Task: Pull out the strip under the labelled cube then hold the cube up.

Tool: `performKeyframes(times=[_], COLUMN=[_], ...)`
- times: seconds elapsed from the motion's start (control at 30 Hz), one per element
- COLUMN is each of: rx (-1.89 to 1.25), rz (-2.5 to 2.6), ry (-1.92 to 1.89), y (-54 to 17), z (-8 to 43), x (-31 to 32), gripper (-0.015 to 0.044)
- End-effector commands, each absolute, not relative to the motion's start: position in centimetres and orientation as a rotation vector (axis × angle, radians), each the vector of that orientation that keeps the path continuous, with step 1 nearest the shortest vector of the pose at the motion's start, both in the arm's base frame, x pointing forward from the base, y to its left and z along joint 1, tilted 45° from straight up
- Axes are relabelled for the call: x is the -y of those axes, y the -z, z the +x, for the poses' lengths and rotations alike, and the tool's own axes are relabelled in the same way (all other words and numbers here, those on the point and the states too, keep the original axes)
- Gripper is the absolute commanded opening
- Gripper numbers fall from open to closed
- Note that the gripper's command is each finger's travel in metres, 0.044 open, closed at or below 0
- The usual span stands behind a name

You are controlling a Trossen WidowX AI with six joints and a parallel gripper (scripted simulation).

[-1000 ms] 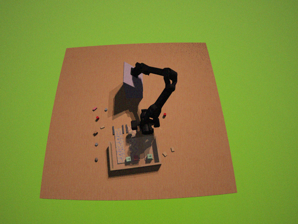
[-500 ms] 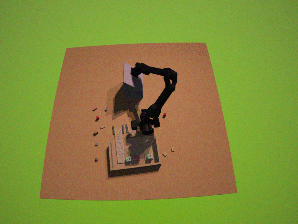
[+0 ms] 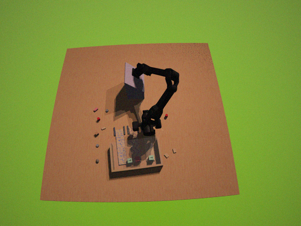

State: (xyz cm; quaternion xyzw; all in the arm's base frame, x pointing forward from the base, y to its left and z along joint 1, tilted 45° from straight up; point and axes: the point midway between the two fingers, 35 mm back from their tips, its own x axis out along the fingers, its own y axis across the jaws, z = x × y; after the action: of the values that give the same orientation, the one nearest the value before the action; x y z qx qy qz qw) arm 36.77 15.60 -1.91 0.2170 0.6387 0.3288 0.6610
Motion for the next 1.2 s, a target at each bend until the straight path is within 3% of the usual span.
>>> performKeyframes(times=[0.0, 1.17], rx=[-1.446, -1.449], rz=[0.488, 0.489], ry=[-0.742, -0.741], y=[2.1, 2.7], z=[36.8, 33.0], x=[-15.8, -15.3], gripper=[0.0, 0.0])
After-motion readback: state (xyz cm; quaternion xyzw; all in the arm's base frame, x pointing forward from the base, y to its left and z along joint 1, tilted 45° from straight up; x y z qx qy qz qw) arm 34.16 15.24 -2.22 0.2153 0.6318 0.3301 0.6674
